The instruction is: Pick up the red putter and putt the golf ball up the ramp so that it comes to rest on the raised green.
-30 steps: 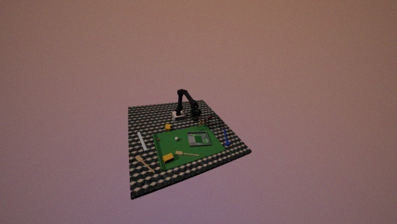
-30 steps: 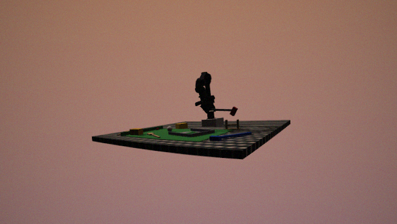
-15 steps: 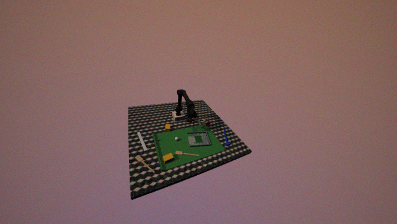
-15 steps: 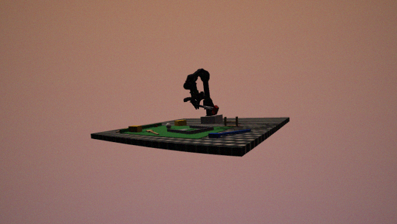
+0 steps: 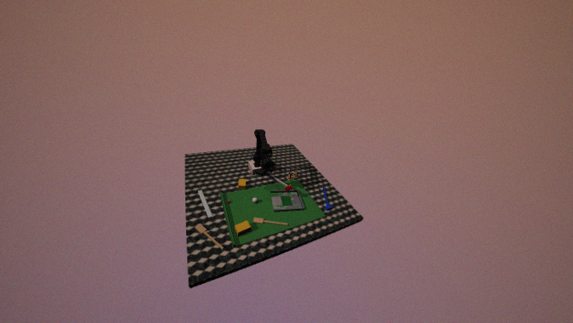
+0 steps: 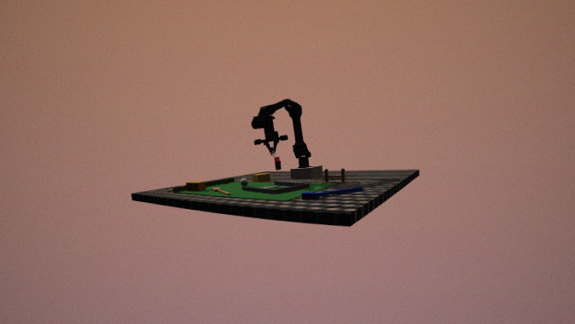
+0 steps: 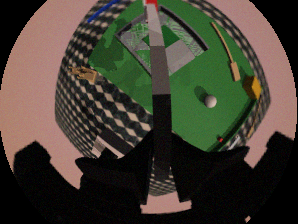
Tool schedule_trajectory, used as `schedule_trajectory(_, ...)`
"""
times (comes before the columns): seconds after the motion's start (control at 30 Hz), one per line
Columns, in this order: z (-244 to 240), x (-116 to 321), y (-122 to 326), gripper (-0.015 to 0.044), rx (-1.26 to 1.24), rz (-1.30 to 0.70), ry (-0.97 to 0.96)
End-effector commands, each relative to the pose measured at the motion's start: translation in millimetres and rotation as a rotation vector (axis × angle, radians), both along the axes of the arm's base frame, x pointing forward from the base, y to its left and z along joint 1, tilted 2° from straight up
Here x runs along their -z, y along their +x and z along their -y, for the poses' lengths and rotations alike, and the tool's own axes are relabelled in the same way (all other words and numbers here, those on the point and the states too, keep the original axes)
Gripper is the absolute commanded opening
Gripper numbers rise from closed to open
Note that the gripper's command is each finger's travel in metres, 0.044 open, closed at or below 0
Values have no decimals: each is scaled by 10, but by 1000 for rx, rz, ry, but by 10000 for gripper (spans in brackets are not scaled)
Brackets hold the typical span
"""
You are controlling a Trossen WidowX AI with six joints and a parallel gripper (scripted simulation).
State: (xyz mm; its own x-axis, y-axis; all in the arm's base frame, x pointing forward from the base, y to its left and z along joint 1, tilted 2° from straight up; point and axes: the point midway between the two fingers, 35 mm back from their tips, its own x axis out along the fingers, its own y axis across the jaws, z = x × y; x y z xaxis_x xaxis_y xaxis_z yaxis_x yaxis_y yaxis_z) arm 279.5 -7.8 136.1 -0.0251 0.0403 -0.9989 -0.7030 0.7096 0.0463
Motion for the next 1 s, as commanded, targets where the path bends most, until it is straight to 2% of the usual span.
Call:
schedule_trajectory(0.0, 271, -82, -39, 0, 150, -23, -27)
schedule_trajectory(0.67, 1266, -396, -505, 0, 744, -139, -134)
schedule_trajectory(0.97, 1297, -381, -523, 0, 776, -146, -139)
